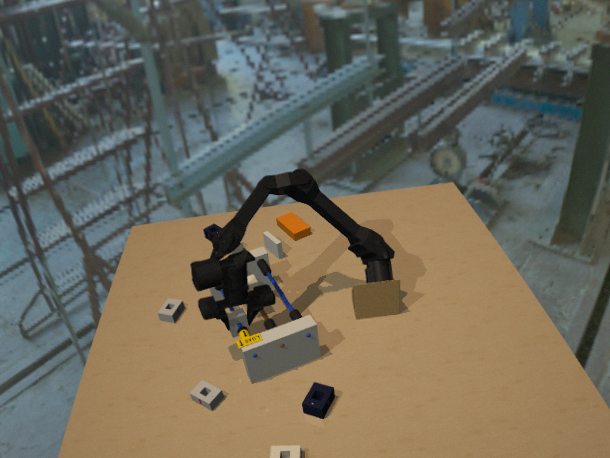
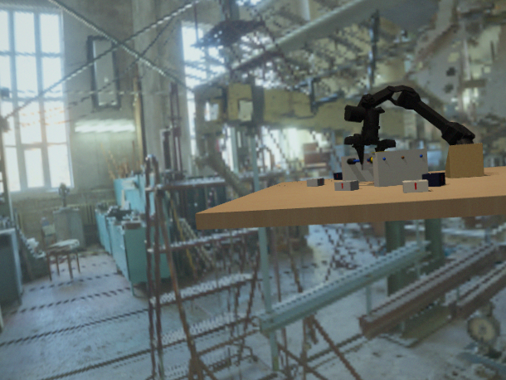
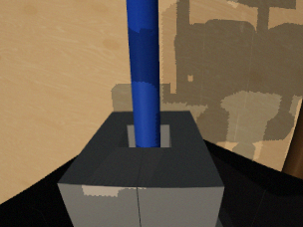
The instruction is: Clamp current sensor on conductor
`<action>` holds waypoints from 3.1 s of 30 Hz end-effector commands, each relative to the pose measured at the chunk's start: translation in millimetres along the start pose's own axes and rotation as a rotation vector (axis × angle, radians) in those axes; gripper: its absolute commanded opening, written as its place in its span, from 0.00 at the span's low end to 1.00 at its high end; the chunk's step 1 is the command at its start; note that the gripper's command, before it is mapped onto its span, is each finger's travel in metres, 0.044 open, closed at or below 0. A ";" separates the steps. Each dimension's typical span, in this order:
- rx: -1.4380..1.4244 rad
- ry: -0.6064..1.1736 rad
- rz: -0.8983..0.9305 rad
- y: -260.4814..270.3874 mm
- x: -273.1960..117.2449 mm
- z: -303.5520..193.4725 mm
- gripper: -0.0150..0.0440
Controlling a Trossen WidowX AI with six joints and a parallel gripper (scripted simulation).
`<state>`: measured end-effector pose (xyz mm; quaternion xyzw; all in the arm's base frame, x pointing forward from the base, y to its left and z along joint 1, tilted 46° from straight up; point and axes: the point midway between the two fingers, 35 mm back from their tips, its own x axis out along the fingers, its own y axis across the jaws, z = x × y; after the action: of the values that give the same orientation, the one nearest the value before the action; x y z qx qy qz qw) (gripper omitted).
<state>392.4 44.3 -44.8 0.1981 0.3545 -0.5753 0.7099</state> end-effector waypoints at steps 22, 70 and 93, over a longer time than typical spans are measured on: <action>0.000 0.000 0.000 0.0 0.0 0.0 0.48; -0.003 0.000 -0.007 -1.1 0.2 -1.1 0.69; -0.003 0.000 -0.007 -1.1 0.2 -1.1 0.69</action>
<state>391.3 44.8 -45.7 0.1966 0.3558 -0.5768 0.7086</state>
